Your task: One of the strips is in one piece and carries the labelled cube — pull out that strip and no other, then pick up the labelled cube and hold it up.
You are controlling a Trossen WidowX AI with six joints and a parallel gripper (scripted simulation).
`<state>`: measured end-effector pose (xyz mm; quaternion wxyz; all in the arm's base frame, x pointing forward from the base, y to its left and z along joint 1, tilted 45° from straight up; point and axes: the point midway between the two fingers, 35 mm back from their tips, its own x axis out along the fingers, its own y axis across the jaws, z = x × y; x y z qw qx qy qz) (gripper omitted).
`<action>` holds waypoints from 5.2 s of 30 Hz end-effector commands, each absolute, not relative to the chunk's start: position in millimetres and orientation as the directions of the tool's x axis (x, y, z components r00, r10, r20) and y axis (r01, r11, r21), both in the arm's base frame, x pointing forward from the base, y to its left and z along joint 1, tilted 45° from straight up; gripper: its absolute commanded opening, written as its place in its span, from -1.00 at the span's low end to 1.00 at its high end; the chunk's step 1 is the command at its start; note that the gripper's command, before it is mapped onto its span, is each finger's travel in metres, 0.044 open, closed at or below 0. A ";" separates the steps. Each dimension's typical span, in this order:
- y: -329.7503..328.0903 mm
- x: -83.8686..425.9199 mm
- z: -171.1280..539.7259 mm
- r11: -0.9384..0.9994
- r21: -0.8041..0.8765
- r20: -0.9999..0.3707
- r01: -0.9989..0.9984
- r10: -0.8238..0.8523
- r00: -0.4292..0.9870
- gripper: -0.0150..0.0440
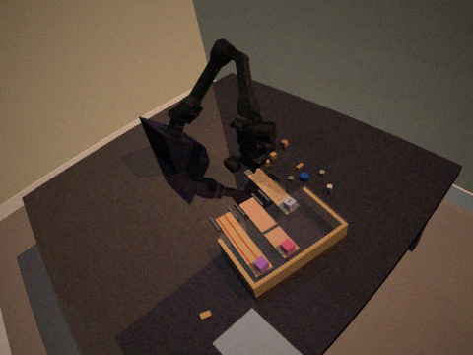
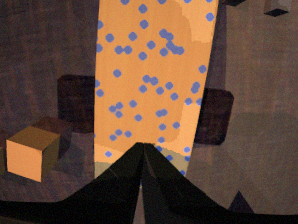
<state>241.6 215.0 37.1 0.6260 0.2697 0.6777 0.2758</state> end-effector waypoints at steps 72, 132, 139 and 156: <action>184.3 206.1 69.6 0.709 0.705 -0.703 0.025 0.703 -0.107 -0.49; 186.7 420.2 58.9 0.693 0.709 -0.705 -0.128 0.703 -0.100 0.38; 194.8 419.4 50.9 0.693 0.709 -0.704 -0.128 0.703 -0.100 0.36; 214.8 416.1 32.0 0.692 0.710 -0.703 -0.127 0.704 -0.100 0.36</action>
